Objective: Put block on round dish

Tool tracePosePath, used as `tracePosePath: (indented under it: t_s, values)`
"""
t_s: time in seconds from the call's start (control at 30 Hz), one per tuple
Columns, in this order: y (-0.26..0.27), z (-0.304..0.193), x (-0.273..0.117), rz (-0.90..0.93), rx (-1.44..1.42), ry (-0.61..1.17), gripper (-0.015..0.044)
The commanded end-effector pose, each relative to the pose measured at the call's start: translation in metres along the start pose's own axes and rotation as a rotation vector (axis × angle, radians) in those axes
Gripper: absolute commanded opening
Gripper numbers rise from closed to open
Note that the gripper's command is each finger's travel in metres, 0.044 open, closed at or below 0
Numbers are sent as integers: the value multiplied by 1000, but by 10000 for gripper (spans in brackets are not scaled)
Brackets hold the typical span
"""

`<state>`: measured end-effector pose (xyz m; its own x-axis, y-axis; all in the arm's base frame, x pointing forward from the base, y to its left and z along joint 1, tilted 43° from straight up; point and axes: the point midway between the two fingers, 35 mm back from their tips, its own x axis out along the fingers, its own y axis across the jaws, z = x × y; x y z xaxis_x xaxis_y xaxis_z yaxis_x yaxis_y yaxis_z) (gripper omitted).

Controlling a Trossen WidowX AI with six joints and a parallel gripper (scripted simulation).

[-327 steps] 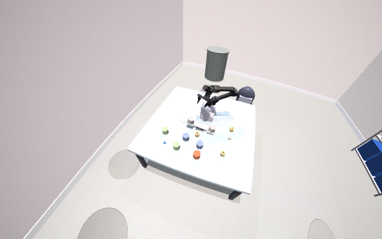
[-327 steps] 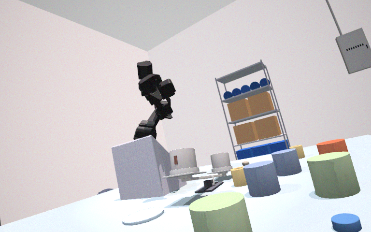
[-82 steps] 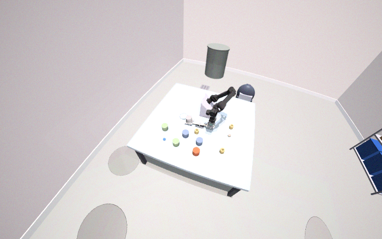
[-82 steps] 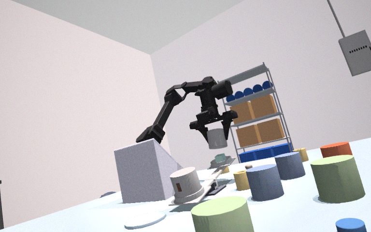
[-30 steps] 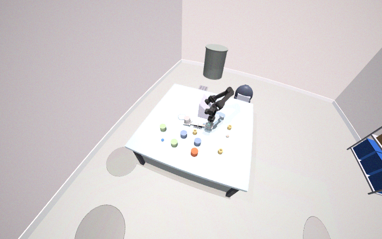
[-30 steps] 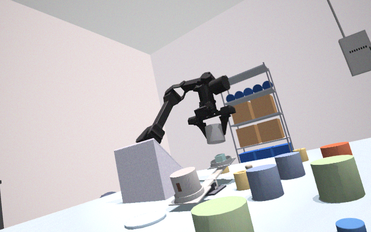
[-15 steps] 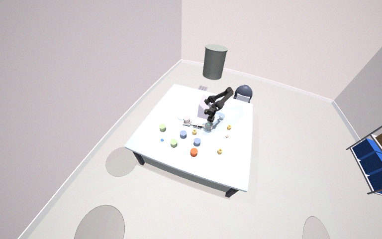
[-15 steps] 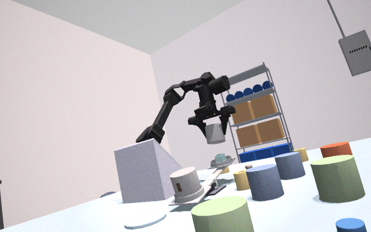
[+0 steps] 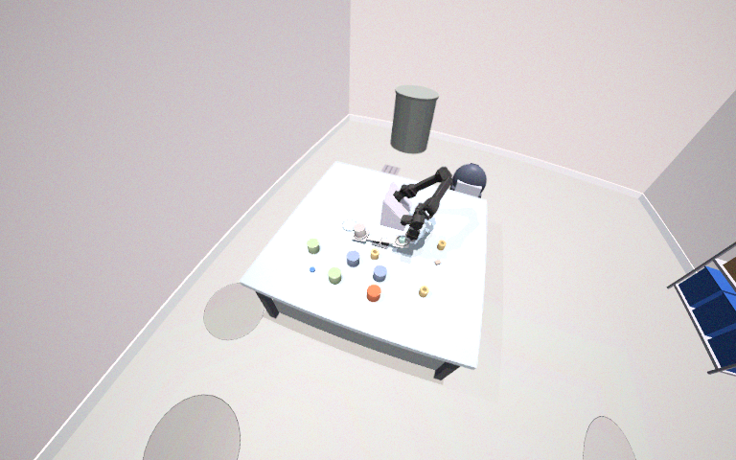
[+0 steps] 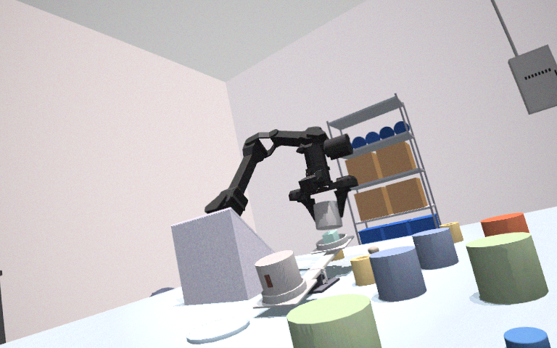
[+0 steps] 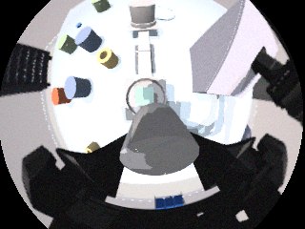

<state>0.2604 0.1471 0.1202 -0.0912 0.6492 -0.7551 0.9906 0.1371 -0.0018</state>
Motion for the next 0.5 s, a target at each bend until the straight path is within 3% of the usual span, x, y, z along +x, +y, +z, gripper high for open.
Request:
tracePosePath:
  t_s: [0.0, 0.3, 0.47]
  values:
    - [-11, -24, 15, 16, -4, -7, 0]
    - [-47, -73, 48, 22, -4, 33, 0]
    - [-50, -76, 52, 21, -4, 38, 0]
